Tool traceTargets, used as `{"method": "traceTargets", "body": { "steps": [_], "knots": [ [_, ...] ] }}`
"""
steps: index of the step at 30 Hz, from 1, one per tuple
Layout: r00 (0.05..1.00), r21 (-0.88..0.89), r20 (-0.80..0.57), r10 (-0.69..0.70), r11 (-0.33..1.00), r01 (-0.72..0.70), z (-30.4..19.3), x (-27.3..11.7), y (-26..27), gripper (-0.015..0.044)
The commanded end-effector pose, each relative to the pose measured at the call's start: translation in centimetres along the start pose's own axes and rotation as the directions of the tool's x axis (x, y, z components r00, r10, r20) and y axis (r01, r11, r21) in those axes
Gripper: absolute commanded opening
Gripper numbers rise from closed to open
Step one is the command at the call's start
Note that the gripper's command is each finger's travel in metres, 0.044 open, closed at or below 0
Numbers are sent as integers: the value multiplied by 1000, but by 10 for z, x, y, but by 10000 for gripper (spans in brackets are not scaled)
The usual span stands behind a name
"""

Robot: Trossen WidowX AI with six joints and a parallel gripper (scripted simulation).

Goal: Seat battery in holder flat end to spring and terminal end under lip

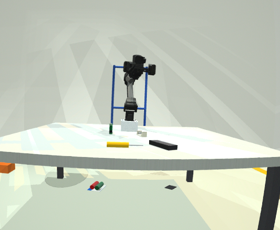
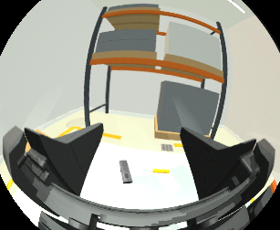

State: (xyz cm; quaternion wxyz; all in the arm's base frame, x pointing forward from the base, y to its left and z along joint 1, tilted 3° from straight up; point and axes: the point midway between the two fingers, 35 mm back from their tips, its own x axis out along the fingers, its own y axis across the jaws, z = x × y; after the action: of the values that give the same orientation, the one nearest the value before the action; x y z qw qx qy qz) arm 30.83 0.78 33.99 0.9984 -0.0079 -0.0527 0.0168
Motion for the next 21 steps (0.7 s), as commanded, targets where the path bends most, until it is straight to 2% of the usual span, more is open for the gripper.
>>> {"method": "traceTargets", "body": {
  "steps": [1, 3, 5, 8, 11, 15, 21],
  "knots": [
    [1000, -13, -16, -6, 1000, 6, -3, 2, -2, 374],
    [989, -116, -140, -52, 993, 36, -27, 12, -18, 321],
    [937, -260, -328, -120, 965, 33, -65, 20, -44, 269],
    [806, -394, -560, -190, 917, -57, -114, 16, -80, 190],
    [645, -428, -733, -218, 884, -187, -154, 1, -109, 111],
    [400, -353, -896, -195, 858, -372, -196, -31, -140, 6],
    [18, -28, -1000, -22, 802, -596, -237, -95, -166, 0]
  ]
}}
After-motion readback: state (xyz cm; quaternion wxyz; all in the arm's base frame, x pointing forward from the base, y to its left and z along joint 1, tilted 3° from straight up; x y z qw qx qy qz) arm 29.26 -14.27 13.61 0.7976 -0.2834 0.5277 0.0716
